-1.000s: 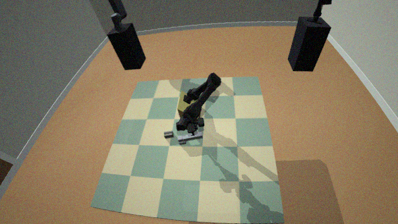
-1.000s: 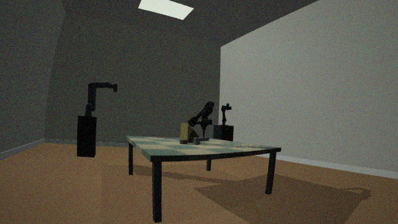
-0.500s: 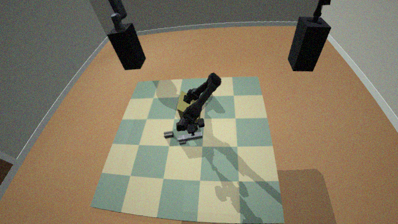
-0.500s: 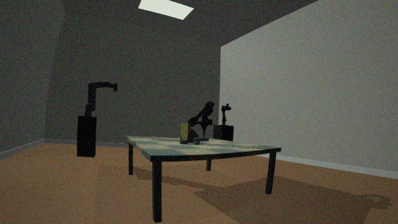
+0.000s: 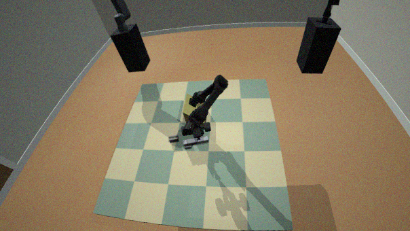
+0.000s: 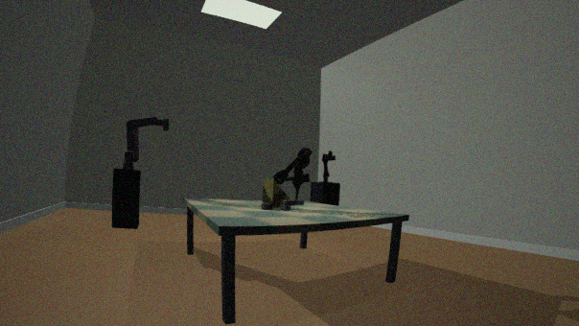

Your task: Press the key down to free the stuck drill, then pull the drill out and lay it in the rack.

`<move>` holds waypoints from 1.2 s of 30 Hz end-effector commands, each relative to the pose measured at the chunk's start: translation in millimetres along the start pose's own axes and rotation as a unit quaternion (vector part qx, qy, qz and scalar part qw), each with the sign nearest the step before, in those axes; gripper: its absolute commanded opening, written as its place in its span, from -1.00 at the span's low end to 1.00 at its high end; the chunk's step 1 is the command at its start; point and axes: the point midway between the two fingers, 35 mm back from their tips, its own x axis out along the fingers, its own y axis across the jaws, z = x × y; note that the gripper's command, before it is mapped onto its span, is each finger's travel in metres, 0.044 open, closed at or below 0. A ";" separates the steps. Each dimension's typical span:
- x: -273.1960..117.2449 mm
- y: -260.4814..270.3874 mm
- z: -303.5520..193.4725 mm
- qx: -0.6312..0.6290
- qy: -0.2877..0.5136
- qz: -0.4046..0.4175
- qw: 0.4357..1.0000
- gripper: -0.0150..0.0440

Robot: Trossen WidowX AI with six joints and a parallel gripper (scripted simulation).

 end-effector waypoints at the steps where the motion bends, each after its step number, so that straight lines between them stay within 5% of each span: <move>1: 10.6 2.4 -8.0 0.003 0.016 0.004 1.000 -0.49; 36: 21.5 2.7 -10.6 0.003 0.016 0.004 1.000 -0.49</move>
